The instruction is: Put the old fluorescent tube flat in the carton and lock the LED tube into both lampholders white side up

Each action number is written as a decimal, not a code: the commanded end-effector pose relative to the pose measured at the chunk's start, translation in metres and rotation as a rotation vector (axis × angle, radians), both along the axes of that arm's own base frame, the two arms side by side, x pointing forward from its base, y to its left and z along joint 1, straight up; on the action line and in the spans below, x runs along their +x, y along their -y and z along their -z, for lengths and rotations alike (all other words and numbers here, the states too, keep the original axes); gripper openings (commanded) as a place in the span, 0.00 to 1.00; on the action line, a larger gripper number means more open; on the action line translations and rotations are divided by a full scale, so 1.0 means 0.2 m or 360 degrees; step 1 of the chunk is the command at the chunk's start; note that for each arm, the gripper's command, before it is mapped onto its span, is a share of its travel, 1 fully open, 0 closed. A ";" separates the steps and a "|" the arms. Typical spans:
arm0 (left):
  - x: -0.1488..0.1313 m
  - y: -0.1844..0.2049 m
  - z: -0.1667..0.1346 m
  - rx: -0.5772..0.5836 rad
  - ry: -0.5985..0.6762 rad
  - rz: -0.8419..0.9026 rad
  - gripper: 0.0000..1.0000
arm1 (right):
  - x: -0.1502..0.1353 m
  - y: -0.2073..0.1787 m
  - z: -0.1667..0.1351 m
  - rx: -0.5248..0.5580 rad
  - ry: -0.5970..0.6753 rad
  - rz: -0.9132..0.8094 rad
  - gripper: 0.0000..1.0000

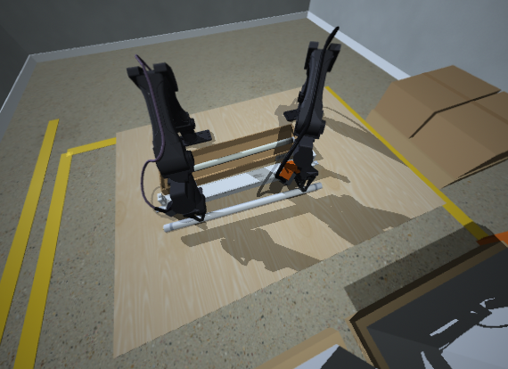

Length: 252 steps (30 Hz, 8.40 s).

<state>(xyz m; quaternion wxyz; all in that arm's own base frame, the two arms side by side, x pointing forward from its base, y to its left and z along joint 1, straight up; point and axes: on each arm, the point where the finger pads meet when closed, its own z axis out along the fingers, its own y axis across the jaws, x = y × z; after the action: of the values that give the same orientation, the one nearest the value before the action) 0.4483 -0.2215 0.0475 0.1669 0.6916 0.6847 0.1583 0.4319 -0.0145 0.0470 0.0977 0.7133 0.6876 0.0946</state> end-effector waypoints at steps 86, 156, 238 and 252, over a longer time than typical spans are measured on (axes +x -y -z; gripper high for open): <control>-0.15 -0.01 -0.10 -0.0031 0.0498 -0.0033 0.49 | 0.01 0.04 0.08 -0.0067 0.0474 0.0010 0.11; -0.14 0.06 -0.07 0.0047 0.0073 0.0060 0.49 | 0.01 0.04 0.08 -0.0067 0.0474 0.0010 0.11; 0.07 0.04 0.01 -0.0057 -0.0353 0.0006 0.11 | 0.01 0.04 0.08 -0.0067 0.0474 0.0010 0.11; 0.06 0.03 0.04 -0.0041 -0.0383 0.0003 0.11 | 0.01 0.04 0.08 -0.0067 0.0474 0.0010 0.11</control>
<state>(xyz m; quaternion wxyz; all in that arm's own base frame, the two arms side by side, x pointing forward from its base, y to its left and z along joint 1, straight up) 0.4502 -0.2231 0.0215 0.0667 0.7082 0.7001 0.0611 0.4295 -0.0162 0.0214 0.1977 0.6933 0.6684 0.1829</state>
